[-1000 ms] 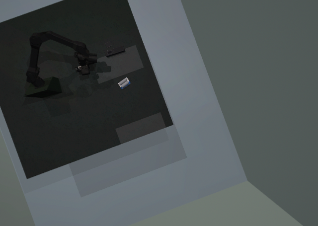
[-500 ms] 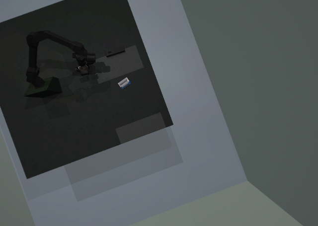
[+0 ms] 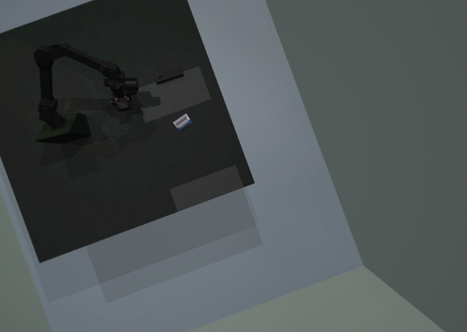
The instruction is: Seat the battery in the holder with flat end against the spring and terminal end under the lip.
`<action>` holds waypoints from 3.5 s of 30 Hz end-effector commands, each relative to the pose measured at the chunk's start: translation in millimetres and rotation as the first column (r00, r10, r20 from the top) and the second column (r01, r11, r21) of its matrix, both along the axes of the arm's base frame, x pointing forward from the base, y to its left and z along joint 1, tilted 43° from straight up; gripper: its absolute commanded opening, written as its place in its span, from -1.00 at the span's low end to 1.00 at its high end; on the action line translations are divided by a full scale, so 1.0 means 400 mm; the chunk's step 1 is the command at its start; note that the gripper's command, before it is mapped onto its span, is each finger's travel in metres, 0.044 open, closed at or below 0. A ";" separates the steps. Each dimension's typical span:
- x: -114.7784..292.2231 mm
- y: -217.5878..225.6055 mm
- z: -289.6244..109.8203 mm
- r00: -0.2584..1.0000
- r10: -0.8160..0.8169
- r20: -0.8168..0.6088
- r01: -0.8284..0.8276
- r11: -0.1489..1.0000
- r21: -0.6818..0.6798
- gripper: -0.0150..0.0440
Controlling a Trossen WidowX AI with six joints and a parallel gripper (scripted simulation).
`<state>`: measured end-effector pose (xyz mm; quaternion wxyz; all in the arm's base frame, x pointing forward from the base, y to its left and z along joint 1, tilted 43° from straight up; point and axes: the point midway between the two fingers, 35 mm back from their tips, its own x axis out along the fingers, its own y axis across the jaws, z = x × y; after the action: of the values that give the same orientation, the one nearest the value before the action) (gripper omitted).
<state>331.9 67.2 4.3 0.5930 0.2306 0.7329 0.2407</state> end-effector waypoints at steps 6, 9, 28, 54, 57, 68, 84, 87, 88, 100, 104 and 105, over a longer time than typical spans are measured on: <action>0.006 0.001 -0.003 0.999 -0.030 0.044 0.030 1.000 -0.007 -0.21; 0.004 0.002 -0.004 0.998 -0.039 0.053 0.039 0.999 -0.008 -0.21; -0.007 0.009 -0.004 0.990 -0.090 0.108 0.092 0.996 -0.012 -0.21; -0.030 0.016 -0.005 0.980 -0.129 0.153 0.132 0.991 -0.014 -0.21; -0.035 0.017 -0.005 0.979 -0.130 0.155 0.134 0.991 -0.014 -0.21; -0.050 0.019 -0.006 0.978 -0.134 0.161 0.138 0.990 -0.015 -0.21; -0.049 0.019 -0.005 0.977 -0.138 0.164 0.142 0.990 -0.015 -0.21; -0.049 0.019 -0.005 0.977 -0.138 0.164 0.142 0.990 -0.015 -0.03; -0.049 0.019 -0.005 0.977 -0.138 0.164 0.142 0.990 -0.015 0.06; -0.050 -0.007 0.022 0.977 -0.135 0.167 0.139 0.990 -0.015 0.14; -0.050 -0.007 0.022 0.977 -0.135 0.167 0.139 0.990 -0.015 0.14; -0.056 -0.010 0.015 0.978 -0.142 0.152 0.146 0.989 -0.015 0.23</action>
<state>309.5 64.6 9.5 0.6654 0.2564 0.6706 0.2045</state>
